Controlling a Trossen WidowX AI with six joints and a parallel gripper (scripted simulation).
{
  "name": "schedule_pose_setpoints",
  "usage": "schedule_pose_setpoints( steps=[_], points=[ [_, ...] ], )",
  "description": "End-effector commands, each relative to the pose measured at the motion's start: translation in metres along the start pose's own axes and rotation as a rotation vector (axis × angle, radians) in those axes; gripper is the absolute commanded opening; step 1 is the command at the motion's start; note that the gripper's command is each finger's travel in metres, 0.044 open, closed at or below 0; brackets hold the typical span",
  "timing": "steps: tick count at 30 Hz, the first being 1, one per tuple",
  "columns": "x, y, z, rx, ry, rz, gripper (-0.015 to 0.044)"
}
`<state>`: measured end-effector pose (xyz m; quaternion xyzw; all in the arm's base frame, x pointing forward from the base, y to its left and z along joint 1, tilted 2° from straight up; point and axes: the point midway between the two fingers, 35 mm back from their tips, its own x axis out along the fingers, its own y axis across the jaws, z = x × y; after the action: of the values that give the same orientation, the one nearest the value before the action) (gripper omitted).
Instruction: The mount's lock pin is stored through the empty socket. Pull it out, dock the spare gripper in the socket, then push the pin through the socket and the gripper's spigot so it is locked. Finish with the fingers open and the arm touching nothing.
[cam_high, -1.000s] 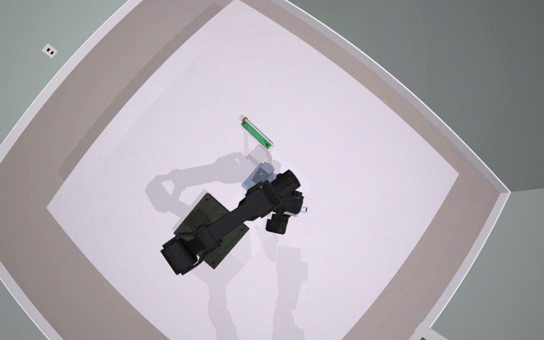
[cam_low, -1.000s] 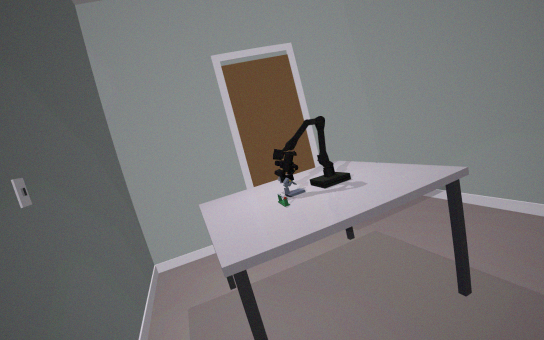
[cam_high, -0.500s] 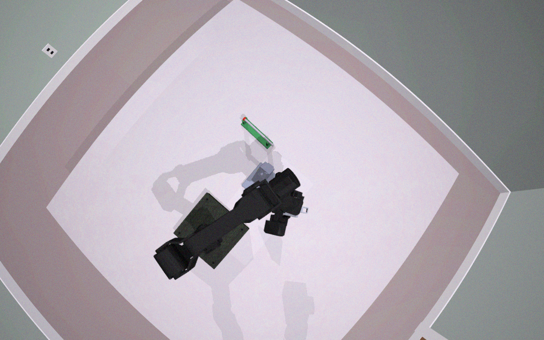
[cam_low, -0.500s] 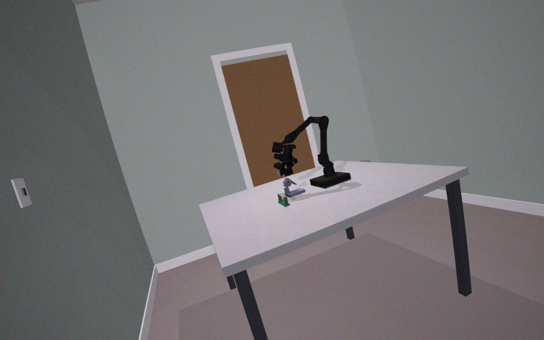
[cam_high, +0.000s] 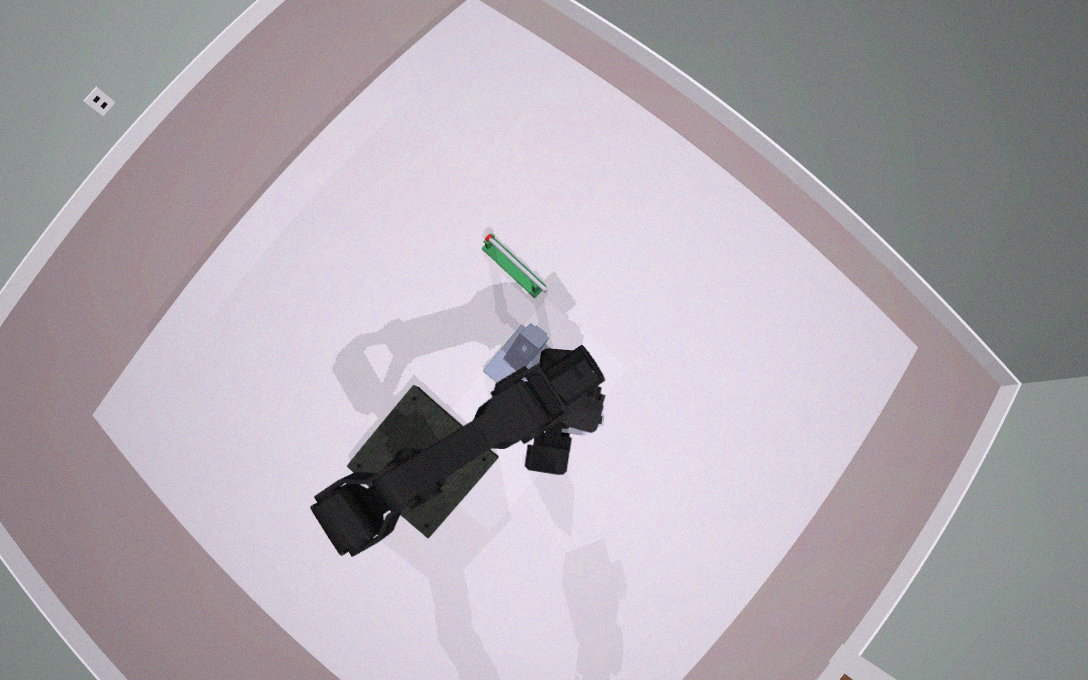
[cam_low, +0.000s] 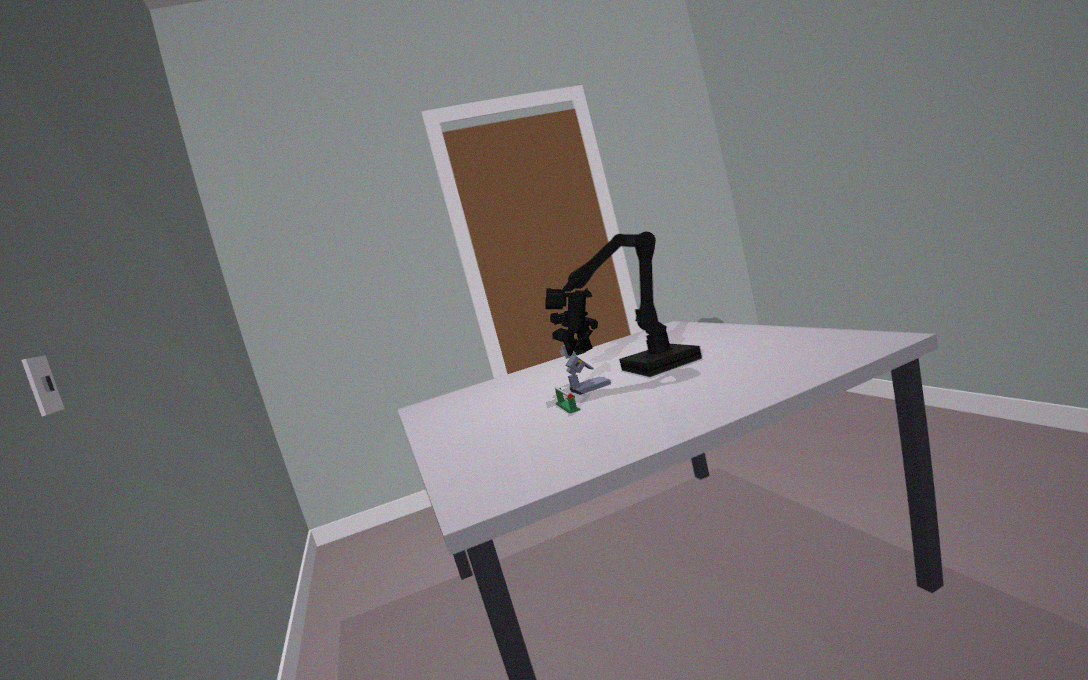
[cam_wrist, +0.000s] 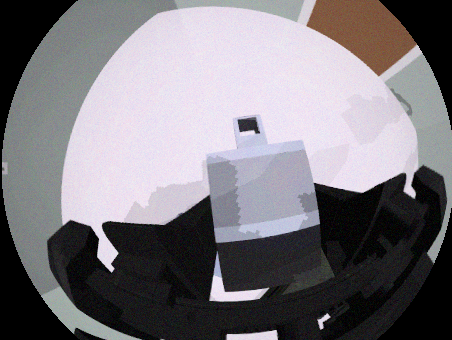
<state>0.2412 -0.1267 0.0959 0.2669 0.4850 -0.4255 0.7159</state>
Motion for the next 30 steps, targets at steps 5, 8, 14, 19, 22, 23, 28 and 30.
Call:
schedule_pose_setpoints(
  steps=[5,8,14,19,22,23,28,30],
  points=[
    [0.006,-0.004,-0.018,-0.054,0.134,0.031,0.0000],
    [0.008,-0.005,-0.026,-0.071,0.189,0.047,0.0000],
    [0.009,-0.008,-0.041,-0.101,0.305,0.087,0.0000],
    [0.009,-0.009,-0.054,-0.119,0.399,0.129,0.0000],
    [0.007,-0.010,-0.062,-0.127,0.458,0.159,0.0000],
    [0.007,-0.010,-0.064,-0.129,0.477,0.169,0.0000],
    [0.003,-0.010,-0.076,-0.134,0.570,0.226,0.0000],
    [0.001,-0.010,-0.080,-0.134,0.606,0.252,0.0000]
  ],
)
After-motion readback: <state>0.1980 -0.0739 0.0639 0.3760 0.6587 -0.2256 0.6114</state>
